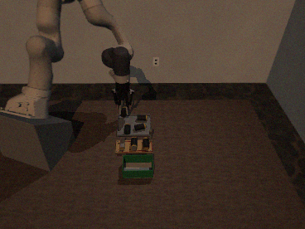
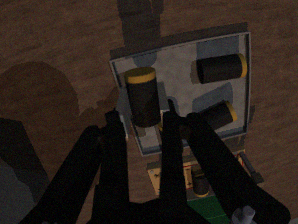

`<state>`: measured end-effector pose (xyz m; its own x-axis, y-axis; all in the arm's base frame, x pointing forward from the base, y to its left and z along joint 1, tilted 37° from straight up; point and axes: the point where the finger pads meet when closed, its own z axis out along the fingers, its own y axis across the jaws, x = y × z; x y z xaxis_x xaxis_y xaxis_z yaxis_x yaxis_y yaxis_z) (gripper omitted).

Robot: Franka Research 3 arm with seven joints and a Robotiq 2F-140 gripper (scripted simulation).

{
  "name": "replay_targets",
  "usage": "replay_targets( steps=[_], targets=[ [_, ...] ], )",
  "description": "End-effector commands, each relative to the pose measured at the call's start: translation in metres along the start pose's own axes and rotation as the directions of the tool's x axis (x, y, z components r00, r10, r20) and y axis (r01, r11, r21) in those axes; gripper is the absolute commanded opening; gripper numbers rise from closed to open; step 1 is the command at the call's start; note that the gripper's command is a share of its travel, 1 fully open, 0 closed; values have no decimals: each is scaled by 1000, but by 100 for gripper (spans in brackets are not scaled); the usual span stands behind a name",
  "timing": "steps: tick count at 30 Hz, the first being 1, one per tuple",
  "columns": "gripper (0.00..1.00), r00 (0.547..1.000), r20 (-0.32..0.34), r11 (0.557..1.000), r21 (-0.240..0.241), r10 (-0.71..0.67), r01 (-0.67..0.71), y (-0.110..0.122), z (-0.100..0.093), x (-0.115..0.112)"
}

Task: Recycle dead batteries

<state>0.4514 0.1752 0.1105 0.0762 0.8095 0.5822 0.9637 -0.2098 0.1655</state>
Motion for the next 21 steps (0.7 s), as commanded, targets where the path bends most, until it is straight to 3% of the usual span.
replay_targets(
  steps=[1,7,21],
  targets=[
    [16,1000,0,1000,-3,-15,15,1,0,1],
    [16,996,1,996,-3,-91,91,1,0,1],
    [16,995,1,995,-3,-101,101,2,0,1]
  ],
)
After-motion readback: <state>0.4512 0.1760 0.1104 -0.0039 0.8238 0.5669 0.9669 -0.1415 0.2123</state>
